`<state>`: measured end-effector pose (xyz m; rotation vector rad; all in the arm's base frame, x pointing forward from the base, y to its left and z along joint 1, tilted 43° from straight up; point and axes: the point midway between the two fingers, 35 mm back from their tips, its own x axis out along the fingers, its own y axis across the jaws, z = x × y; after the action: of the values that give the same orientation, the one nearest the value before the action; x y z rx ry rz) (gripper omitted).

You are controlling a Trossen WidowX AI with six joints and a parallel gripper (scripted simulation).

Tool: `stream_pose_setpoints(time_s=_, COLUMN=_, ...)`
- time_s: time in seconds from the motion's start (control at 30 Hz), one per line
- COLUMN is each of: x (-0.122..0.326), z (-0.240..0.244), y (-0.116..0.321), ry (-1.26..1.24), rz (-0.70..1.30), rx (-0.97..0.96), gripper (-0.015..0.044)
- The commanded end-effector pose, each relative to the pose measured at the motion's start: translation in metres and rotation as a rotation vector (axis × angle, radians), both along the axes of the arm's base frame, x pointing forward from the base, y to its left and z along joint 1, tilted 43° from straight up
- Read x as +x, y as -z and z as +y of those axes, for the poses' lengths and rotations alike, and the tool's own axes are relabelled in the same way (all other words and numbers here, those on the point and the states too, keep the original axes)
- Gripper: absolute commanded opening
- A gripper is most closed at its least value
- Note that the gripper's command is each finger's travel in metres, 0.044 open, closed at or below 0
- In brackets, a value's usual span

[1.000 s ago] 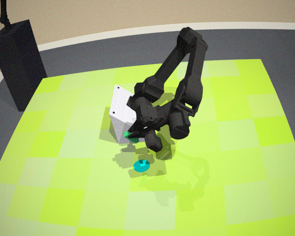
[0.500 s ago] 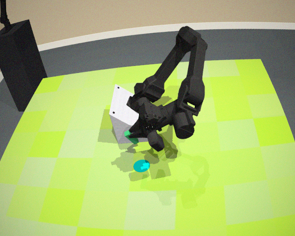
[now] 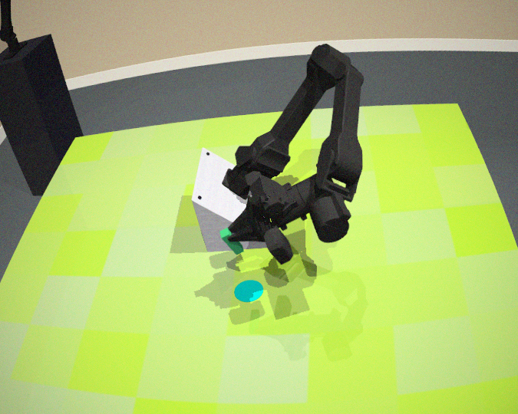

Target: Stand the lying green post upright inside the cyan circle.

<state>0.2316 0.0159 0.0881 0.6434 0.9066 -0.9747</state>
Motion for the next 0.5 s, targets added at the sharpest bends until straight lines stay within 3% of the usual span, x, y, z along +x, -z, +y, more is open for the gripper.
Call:
stream_pose_setpoints(time_s=0.0, x=0.0009, z=0.0000, y=-0.0035, ry=0.012, rz=-0.040, rx=-0.009, gripper=0.0023)
stream_pose_setpoints(time_s=0.47, x=0.0025, z=0.0024, y=-0.0101, ry=0.032, rz=-0.138, rx=-0.041, gripper=0.0023)
